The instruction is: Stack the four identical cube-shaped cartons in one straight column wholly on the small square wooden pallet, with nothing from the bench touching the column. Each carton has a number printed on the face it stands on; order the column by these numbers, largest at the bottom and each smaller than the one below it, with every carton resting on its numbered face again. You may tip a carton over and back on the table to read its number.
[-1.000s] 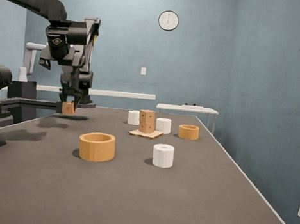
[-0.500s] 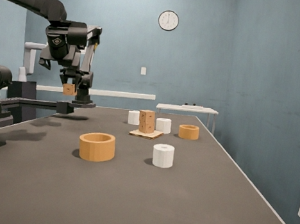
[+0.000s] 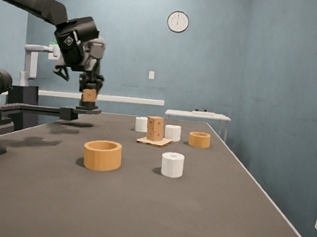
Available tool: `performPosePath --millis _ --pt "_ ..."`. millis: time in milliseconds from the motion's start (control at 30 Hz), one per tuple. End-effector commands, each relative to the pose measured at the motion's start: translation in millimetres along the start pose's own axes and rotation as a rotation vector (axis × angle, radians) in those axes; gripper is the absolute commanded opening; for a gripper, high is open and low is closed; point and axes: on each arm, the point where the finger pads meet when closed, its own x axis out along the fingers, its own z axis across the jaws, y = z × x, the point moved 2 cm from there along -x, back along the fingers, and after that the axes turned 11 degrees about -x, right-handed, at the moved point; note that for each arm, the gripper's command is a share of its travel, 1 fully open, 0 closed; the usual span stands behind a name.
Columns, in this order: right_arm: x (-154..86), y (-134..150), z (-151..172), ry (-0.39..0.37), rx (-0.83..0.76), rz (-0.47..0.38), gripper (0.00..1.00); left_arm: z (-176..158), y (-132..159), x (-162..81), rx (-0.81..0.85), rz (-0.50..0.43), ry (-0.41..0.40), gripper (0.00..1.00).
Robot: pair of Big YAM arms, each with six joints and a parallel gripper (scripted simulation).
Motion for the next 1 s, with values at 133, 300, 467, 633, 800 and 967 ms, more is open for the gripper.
performPosePath --millis 133,300,467,633,800,967 --pt "5.7 -14.3 -30.9 0.278 0.198 0.015 1.00 60.8 -19.7 -20.0 0.087 -0.029 0.009 0.46" --pt "3.3 -20.2 -43.1 0.372 0.245 -0.003 1.00 85.2 -20.9 -21.0 0.084 -0.039 0.003 0.46" --pt "-7.2 -36.8 -65.2 0.560 0.364 -0.094 1.00 139.7 -18.1 -23.1 0.084 -0.037 0.000 0.46" --pt "-21.9 -54.1 -80.4 0.708 0.476 -0.221 1.00 197.7 -12.4 -25.3 0.079 -0.028 0.007 0.46" --pt "-30.1 -61.7 -88.0 0.793 0.522 -0.289 1.00 252.0 -9.4 -27.5 0.055 -0.028 0.008 0.46" --pt "-43.8 -76.1 -95.6 0.835 0.491 -0.319 1.00 280.2 -7.8 -28.7 0.038 -0.029 0.008 0.46"
